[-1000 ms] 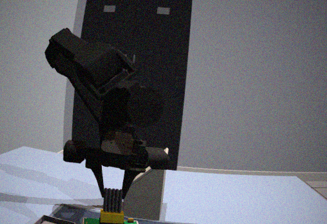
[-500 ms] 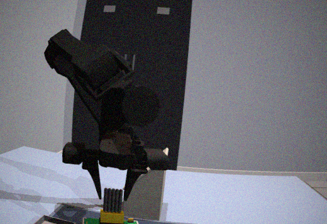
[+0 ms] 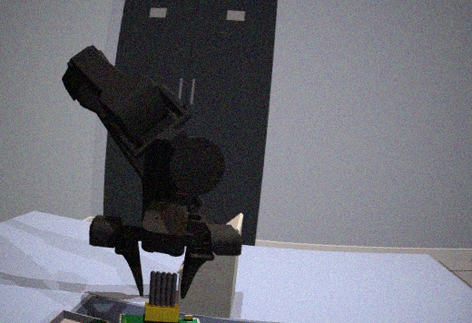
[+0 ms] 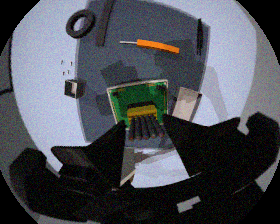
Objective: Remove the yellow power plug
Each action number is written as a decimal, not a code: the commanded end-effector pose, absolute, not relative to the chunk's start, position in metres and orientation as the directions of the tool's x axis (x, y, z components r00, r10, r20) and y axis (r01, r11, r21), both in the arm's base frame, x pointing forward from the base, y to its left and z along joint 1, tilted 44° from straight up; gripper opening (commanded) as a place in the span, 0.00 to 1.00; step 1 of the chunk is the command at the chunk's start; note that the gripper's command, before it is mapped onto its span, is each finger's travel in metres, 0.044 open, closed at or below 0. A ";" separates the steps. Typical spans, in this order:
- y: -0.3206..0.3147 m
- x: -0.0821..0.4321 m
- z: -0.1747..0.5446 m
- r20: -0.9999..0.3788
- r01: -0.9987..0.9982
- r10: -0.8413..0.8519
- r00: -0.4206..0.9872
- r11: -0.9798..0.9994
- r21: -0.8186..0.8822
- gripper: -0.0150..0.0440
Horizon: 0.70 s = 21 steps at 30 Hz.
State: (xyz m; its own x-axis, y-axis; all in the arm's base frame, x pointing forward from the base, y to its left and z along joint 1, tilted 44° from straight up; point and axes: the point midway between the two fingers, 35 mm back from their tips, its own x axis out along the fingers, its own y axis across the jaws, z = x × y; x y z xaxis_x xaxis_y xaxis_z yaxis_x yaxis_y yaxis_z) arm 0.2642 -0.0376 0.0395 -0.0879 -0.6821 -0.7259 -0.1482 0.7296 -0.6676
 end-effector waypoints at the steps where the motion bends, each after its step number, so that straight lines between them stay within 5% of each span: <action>1: -0.042 0.263 0.036 -0.721 -0.156 -0.687 -0.091 0.725 -0.671 0.68; 5: -0.042 0.263 0.036 -0.721 -0.156 -0.687 -0.091 0.725 -0.671 0.68; 15: -0.042 0.263 0.036 -0.721 -0.156 -0.687 -0.091 0.725 -0.671 0.25; 21: -0.042 0.263 0.036 -0.721 -0.156 -0.687 -0.091 0.725 -0.671 0.25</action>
State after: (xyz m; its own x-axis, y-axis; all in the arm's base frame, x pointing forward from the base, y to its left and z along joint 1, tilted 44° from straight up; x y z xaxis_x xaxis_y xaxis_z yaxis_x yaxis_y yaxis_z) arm 0.2625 -0.0404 0.0358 -0.0921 -0.6815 -0.7260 -0.1501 0.7303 -0.6664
